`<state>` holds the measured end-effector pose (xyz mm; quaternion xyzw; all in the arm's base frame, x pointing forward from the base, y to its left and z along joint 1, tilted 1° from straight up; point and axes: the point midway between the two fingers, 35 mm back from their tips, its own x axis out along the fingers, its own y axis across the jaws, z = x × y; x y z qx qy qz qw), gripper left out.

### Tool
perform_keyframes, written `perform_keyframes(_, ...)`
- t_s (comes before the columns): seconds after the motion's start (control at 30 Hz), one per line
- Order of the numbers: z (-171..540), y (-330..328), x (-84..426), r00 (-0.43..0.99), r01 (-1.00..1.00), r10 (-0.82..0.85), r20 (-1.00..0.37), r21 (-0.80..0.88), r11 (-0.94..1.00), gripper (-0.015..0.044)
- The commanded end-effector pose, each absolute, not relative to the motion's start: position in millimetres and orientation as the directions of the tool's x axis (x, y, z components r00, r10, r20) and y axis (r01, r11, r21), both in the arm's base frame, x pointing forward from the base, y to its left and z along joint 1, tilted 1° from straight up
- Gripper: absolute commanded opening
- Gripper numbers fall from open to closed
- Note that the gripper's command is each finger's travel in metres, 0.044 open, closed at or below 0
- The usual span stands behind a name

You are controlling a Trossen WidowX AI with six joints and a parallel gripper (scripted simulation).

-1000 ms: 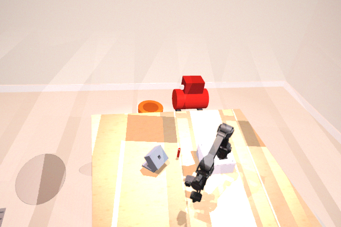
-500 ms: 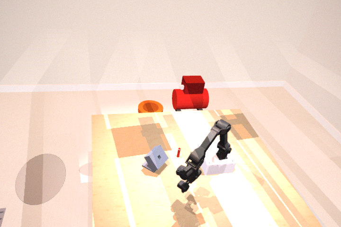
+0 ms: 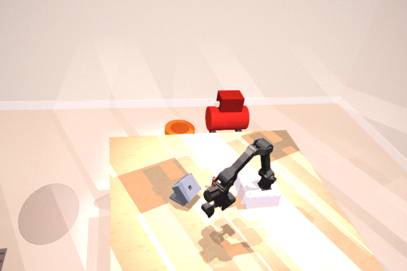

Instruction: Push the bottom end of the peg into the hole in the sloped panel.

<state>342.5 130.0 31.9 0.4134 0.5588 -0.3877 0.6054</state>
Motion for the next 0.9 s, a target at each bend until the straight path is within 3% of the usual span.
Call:
perform_keyframes(0.0, 34.0, 112.1, 344.4, 0.071, 0.959, -0.003, -0.997, 0.068, 0.276, 0.0440)
perform_keyframes(0.87, 38.0, 0.2, 338.6, 0.050, 0.967, -0.004, -0.999, 0.050, -0.250, 0.0440)
